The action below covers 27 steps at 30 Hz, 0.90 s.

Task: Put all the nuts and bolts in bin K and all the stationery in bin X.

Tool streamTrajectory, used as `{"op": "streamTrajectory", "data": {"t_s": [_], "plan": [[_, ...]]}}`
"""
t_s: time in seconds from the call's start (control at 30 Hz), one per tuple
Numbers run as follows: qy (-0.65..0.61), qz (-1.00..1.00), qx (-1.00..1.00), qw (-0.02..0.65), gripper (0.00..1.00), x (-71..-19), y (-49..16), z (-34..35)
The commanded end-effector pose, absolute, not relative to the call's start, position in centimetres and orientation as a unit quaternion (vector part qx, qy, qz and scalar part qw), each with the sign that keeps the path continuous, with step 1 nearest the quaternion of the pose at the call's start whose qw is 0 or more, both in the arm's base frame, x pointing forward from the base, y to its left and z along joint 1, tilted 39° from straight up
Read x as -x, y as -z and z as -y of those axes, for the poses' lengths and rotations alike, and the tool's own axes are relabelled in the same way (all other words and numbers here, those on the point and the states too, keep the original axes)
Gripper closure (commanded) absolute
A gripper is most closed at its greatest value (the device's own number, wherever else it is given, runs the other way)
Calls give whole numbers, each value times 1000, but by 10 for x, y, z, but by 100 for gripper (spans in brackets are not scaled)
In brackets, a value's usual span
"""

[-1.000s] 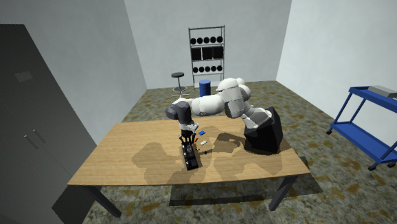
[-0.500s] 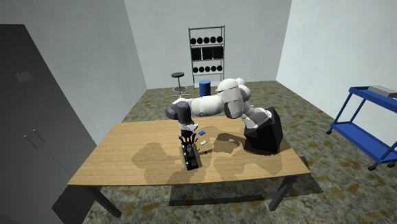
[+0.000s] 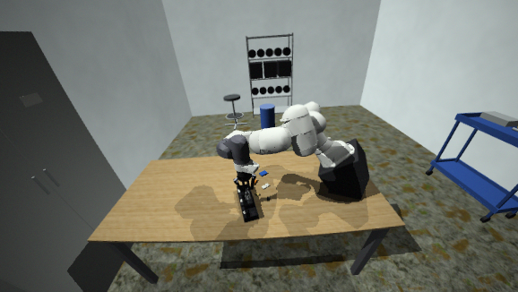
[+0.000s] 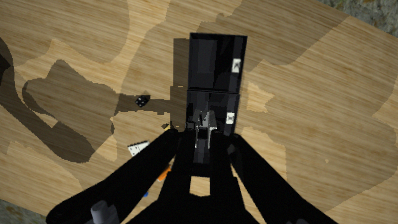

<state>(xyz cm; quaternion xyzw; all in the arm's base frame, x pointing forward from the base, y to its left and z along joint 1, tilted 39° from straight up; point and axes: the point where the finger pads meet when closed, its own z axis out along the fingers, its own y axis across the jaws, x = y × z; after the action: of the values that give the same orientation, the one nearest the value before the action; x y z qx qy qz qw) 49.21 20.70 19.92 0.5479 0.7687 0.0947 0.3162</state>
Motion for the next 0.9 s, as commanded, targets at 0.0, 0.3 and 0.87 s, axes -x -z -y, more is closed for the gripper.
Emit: {"op": "streamTrajectory", "data": {"t_s": [0.0, 0.3, 0.87], "plan": [[-97, -768, -547, 319, 94, -497, -198, -207], [-97, -768, -547, 319, 94, -508, -184, -203], [-97, -768, -547, 319, 94, -516, -176, -202]]}}
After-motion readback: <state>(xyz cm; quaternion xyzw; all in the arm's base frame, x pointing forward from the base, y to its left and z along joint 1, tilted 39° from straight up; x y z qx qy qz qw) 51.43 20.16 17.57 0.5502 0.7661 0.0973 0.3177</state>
